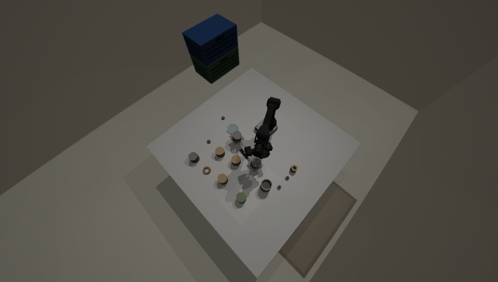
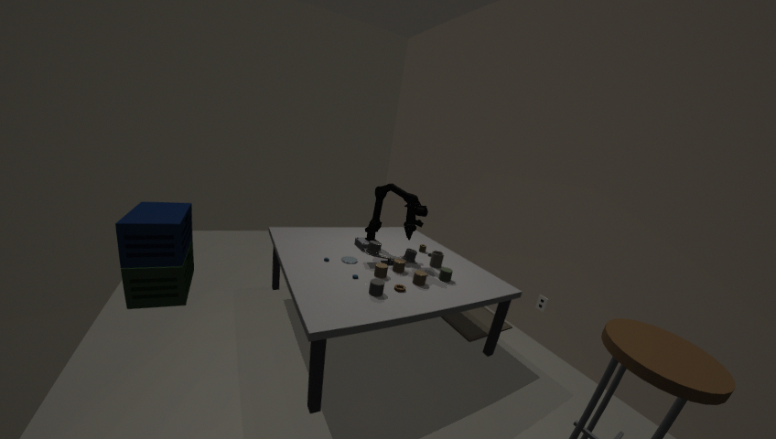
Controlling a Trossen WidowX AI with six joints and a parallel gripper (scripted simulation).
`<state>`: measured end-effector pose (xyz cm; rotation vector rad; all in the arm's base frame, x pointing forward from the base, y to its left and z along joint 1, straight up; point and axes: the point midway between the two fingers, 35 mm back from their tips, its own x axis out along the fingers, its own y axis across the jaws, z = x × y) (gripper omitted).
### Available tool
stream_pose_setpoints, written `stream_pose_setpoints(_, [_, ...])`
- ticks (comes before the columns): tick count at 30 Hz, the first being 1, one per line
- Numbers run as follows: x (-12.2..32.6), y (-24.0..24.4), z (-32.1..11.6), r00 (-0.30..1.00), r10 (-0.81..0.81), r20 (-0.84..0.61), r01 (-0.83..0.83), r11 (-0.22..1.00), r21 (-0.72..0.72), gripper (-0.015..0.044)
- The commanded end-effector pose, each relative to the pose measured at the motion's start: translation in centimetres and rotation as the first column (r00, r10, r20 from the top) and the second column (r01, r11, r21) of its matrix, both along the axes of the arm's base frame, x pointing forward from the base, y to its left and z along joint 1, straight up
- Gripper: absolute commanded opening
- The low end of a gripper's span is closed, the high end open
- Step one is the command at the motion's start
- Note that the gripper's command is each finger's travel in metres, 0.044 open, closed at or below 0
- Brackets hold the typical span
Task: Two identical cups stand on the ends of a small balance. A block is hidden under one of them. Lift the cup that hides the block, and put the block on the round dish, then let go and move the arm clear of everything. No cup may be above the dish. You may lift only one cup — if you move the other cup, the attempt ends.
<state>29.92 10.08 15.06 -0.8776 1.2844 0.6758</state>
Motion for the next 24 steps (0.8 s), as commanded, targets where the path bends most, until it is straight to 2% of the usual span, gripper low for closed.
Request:
stream_pose_setpoints(1, [1.1, 0.6, -0.9, 0.994, 0.096, -0.048, -0.096, 0.995, 0.007, 0.044])
stream_pose_setpoints(9, [3.1, 1.8, -3.9, 0.941, 0.301, -0.154, -0.298, 0.954, 0.044, 0.044])
stream_pose_setpoints(24, [3.2, 1.9, -5.9, 0.939, 0.306, -0.156, -0.302, 0.952, 0.045, 0.044])
